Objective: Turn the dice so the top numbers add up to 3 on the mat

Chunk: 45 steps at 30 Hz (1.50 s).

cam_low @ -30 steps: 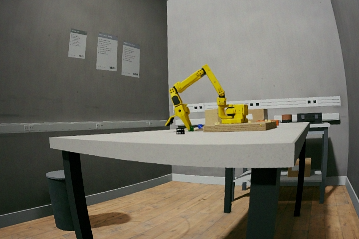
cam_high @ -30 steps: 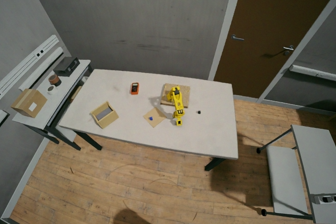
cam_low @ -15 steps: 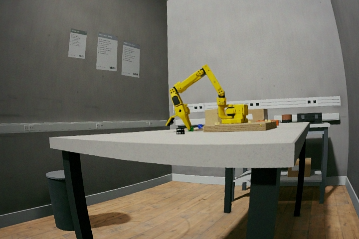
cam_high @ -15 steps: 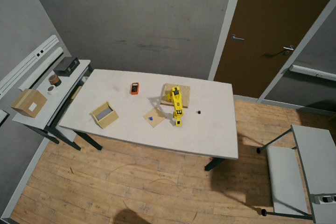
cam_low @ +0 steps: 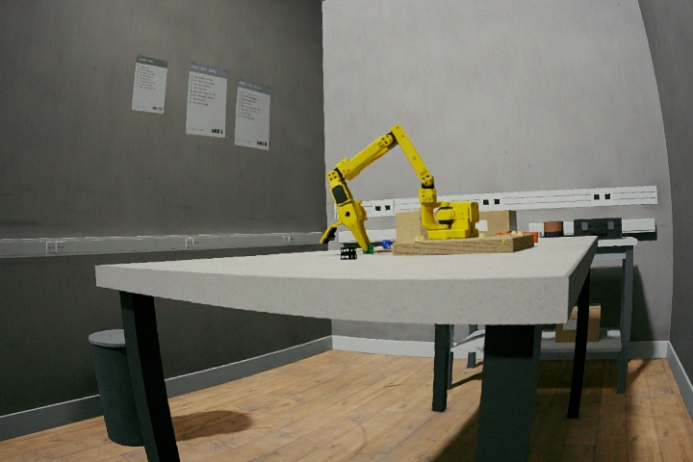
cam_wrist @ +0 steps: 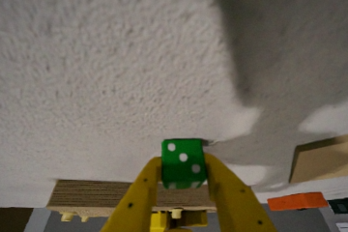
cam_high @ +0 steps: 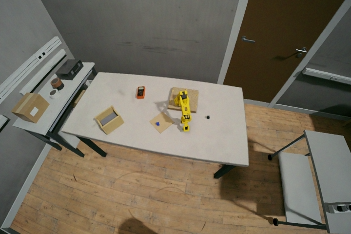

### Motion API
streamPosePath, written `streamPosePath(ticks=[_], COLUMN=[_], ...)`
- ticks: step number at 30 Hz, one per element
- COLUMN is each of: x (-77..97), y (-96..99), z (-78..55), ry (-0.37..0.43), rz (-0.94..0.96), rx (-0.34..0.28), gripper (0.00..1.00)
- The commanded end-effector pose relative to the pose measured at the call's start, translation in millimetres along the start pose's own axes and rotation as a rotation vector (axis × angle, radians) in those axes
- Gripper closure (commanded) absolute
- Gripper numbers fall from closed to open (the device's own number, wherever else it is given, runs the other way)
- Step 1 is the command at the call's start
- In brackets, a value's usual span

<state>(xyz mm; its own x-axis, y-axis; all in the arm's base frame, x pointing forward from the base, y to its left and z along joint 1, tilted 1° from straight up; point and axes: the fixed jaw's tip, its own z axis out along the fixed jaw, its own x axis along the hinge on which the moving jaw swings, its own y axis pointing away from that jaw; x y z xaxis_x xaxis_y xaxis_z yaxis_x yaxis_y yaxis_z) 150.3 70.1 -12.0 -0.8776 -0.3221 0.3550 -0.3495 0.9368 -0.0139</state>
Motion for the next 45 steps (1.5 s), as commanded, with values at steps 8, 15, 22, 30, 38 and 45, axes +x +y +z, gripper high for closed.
streamPosePath(ticks=[8, 15, 22, 30, 38, 45], x=[3.1, 3.2, 4.8, 10.3, 19.1, 21.0], y=[-1.0, -1.0, -0.8, -0.4, 0.1, 0.2], z=[5.4, 5.2, -4.6, -22.6, -39.3, -42.0], ry=[0.027, 0.026, -0.036, -0.165, -0.324, -0.357], rz=[-0.004, -0.004, -0.003, -0.001, 0.001, 0.001], rx=[-0.003, -0.003, -0.004, -0.007, -0.013, -0.014], gripper=[0.99, 1.00, 1.00, 1.00, 1.00, 1.00])
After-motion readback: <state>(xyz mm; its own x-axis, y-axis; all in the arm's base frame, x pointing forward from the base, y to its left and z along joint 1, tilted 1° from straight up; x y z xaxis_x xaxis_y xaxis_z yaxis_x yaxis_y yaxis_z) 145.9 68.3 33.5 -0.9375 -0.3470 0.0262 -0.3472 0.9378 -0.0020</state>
